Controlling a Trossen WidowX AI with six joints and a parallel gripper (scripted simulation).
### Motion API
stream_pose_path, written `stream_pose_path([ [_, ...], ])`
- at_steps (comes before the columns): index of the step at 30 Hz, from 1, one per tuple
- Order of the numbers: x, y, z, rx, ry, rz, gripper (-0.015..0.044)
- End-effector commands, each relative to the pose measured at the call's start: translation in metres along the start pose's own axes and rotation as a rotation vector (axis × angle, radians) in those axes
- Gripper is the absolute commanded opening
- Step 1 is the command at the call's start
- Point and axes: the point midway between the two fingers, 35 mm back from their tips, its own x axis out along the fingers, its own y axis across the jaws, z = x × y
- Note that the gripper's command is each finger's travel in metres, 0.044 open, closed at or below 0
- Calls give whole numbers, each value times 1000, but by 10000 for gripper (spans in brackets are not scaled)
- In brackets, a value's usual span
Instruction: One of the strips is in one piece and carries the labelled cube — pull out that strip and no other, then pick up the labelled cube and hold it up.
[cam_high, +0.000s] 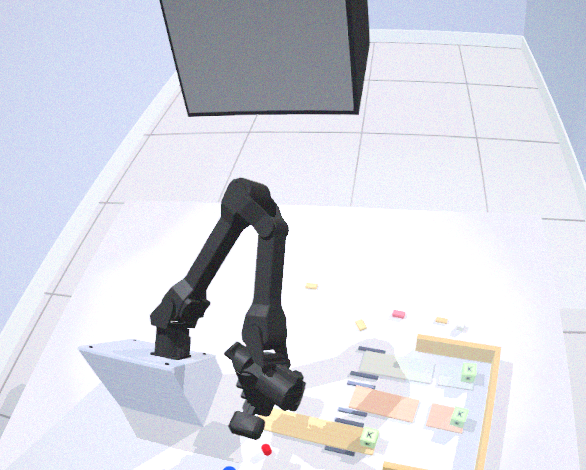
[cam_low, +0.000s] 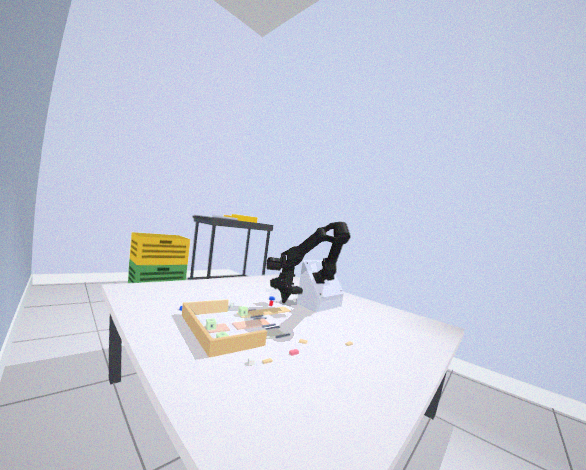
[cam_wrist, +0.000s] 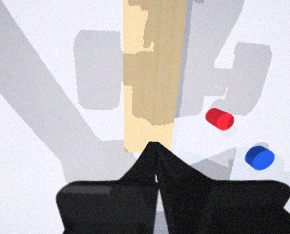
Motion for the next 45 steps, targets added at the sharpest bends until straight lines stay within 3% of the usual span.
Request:
stream_pose_path([
  [1,-12,1,2,-11,9,-4,0],
  [2,-12,0,2,-11,9,-4,0],
  [19,-16,0,63,28,7,-4,440],
  [45,-27,3,147,24,3,-4,440],
])
